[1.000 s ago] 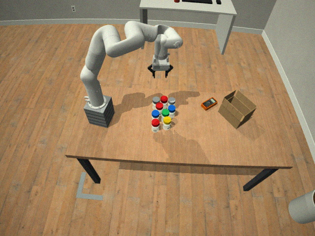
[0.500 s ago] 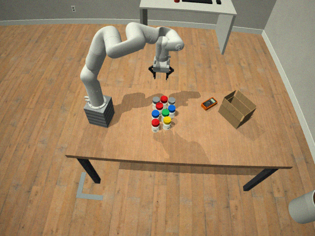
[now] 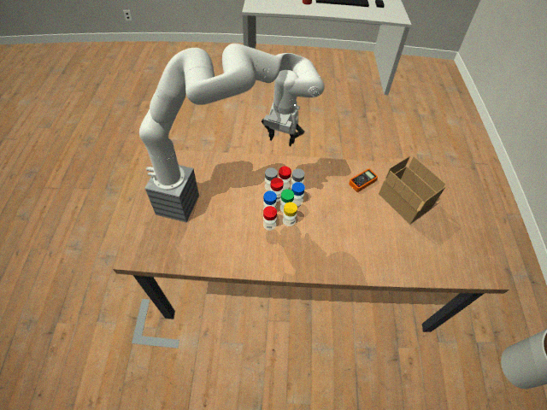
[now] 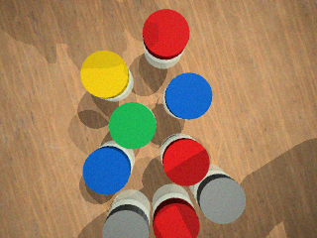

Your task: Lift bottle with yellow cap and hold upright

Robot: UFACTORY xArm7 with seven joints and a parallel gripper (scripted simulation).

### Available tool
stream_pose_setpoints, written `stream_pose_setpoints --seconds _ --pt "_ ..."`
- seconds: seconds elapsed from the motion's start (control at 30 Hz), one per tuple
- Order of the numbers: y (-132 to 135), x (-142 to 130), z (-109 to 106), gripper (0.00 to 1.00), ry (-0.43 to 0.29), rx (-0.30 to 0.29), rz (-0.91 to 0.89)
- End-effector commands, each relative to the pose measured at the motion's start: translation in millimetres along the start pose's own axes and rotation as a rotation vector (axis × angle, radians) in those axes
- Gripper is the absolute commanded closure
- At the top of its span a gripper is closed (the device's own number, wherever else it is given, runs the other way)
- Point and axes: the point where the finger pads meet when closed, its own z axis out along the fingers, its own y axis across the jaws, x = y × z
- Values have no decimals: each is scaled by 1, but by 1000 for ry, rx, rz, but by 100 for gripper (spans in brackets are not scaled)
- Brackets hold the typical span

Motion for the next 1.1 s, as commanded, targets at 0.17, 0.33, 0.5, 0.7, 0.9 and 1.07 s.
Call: stream_pose_setpoints --seconds 0.17,0.33,0.5,0.7,0.9,1.07 --pt "-11 8 6 21 -6 -8 186" --pt "-16 13 10 21 -9 -12 277" --pt "-21 17 14 21 -11 -17 368" --pt "-26 23 19 21 -12 -21 477" --pt "-32 29 23 21 -12 -24 586" --pt "-37 34 27 21 -13 -26 676"
